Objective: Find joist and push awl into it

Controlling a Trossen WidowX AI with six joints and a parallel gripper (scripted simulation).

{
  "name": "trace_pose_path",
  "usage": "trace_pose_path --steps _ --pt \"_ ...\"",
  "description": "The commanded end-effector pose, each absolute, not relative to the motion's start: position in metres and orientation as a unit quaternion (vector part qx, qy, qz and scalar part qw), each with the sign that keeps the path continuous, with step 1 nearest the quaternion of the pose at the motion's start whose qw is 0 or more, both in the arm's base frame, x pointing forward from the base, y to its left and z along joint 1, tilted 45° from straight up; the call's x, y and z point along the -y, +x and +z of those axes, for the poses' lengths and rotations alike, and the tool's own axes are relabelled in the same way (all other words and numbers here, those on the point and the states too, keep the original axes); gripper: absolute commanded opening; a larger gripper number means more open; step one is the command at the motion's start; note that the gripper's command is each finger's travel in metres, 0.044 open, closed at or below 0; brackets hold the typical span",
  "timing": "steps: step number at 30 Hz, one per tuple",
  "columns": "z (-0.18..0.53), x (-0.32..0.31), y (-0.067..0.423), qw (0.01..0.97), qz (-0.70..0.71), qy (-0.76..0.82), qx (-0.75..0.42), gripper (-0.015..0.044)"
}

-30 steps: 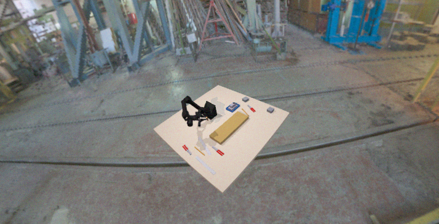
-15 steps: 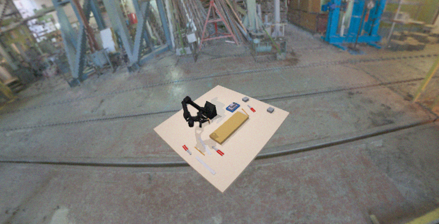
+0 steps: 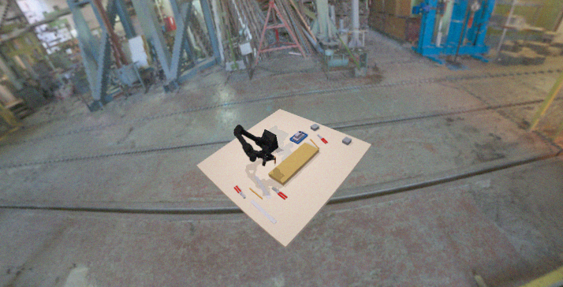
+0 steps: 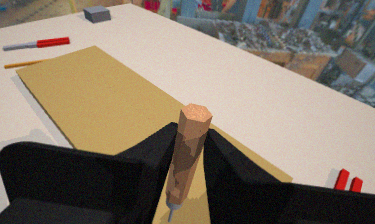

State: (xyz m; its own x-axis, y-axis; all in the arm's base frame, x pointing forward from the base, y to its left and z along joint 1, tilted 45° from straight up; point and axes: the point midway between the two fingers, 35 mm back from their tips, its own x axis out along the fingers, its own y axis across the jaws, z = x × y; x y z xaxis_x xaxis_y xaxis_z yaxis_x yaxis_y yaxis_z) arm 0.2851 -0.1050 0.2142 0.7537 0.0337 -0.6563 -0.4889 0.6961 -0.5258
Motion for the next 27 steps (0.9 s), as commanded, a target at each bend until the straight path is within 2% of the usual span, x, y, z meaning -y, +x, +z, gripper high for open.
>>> trace_pose_path --steps 1,15,27 --pt "0.2 0.105 0.3 0.863 0.132 -0.372 -0.316 0.0" --pt "0.174 0.092 0.338 0.869 0.041 -0.412 -0.27 0.0" --pt "0.166 0.069 0.35 0.889 -0.04 -0.41 -0.201 0.0"
